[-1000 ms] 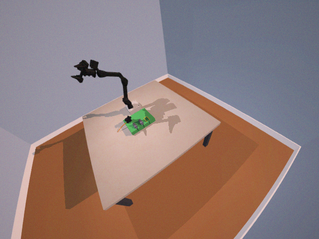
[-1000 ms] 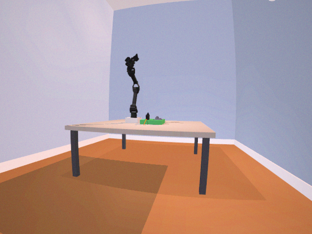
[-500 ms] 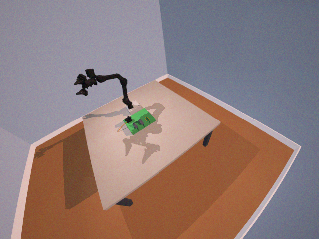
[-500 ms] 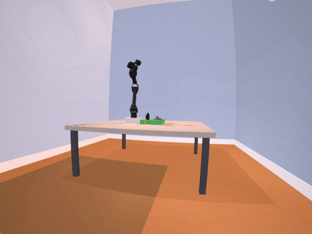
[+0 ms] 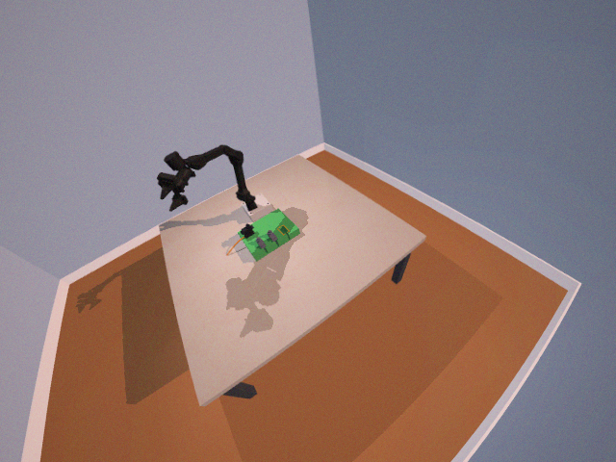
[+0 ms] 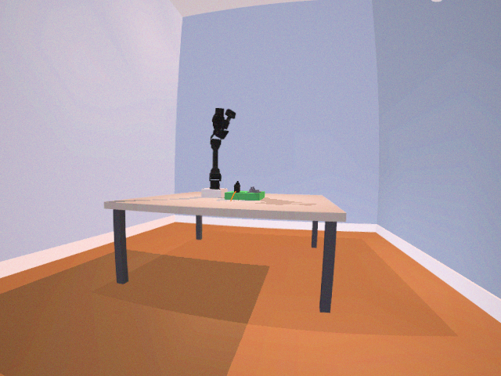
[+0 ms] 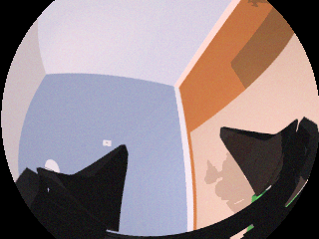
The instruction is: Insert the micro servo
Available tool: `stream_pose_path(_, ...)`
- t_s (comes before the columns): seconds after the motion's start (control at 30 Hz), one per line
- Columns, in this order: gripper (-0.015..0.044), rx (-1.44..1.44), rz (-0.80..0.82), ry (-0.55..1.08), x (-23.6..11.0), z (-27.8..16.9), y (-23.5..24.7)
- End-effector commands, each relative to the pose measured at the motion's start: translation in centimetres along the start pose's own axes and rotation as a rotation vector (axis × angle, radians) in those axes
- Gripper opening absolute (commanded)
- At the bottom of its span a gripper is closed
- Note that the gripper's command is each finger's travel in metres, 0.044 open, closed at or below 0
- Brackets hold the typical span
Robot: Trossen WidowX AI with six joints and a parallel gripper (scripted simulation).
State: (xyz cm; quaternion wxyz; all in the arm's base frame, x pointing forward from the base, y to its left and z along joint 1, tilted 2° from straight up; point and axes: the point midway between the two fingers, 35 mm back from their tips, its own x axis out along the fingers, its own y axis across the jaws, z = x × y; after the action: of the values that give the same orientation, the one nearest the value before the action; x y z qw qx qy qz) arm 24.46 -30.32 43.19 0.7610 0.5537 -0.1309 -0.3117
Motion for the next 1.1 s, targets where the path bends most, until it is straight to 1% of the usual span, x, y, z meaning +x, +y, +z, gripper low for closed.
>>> stream_pose_path(0.0, 0.0440, 0.007, -0.083, 0.056, 1.0, -2.2, -2.2)
stream_pose_path(0.23, 0.0440, 0.011, -0.254, 0.179, 2.0, -7.1, -6.6)
stream_pose_path(0.5, 0.0440, -0.019, -0.451, 0.321, 1.6, -12.6, -11.3)
stream_pose_path(0.8, 0.0440, -0.095, -0.672, 0.477, -0.5, -18.2, -16.3)
stream_pose_path(1.07, 0.0440, -0.198, -0.864, 0.610, -3.6, -22.0, -20.3)
